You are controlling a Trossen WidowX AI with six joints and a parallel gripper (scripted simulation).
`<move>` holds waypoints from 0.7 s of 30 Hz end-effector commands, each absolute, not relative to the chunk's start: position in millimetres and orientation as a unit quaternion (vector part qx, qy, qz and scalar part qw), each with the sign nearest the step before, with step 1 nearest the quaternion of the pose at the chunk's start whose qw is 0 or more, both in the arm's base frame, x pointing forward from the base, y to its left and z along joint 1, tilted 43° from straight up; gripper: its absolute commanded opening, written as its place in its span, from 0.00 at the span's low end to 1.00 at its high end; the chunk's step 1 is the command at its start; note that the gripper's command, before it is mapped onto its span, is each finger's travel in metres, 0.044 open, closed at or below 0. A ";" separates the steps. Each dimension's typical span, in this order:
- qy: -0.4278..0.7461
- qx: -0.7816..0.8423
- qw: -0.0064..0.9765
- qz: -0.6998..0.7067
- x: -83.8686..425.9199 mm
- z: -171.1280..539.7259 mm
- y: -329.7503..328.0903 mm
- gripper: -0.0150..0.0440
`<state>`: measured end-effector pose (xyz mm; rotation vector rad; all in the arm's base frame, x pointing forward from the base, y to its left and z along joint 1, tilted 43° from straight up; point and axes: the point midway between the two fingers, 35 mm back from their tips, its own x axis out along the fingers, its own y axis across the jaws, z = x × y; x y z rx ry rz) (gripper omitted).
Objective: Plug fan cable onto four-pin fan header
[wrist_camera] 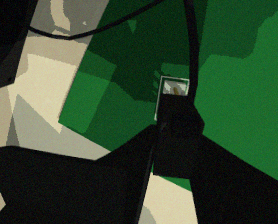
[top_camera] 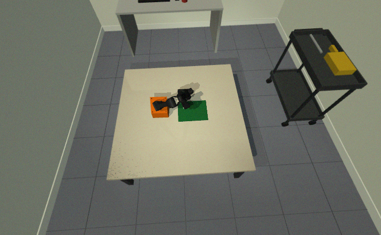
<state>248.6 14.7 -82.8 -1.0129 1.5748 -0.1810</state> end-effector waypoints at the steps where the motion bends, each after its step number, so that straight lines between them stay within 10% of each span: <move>1: 0.675 -0.431 0.593 -0.081 250.9 -82.8 15.9 0.25; 21: 0.673 -0.421 0.601 -0.092 256.2 -82.5 16.3 0.25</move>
